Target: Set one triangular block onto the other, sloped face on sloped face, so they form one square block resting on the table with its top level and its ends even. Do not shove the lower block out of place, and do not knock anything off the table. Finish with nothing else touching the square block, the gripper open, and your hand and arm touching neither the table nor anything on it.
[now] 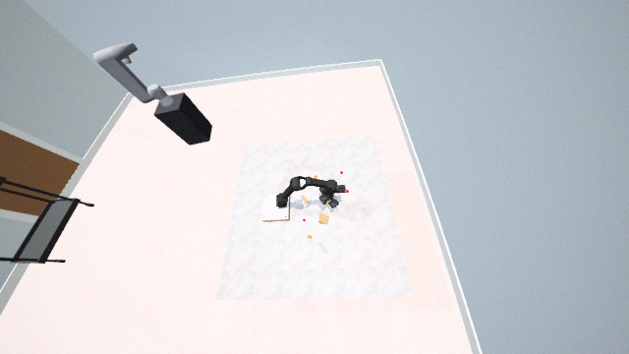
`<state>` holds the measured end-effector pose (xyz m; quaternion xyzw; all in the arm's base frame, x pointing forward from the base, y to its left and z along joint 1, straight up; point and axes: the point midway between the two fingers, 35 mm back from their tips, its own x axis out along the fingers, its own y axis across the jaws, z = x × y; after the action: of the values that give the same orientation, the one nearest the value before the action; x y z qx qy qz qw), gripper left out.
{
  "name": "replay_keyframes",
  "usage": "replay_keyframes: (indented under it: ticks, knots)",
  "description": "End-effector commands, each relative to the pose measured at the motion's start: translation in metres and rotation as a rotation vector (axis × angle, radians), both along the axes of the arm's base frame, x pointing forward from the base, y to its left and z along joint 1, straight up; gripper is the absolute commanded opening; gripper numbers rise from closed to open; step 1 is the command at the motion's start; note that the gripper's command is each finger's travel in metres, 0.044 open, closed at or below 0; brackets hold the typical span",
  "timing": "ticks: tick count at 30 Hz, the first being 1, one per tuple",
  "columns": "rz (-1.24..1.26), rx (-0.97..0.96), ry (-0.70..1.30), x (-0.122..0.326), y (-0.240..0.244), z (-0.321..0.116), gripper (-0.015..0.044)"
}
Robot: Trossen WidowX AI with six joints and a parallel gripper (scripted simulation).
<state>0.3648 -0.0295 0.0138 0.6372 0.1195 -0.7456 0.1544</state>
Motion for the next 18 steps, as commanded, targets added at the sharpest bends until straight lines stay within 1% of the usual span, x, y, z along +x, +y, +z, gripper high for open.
replay_keyframes:
  ticks: [1, 18]
  knots:
    - [0.002, 0.038, -0.079, -0.006, -0.002, 0.004, 0.0]
    - [0.009, 0.205, -0.481, -0.031, -0.013, 0.014, 0.0]
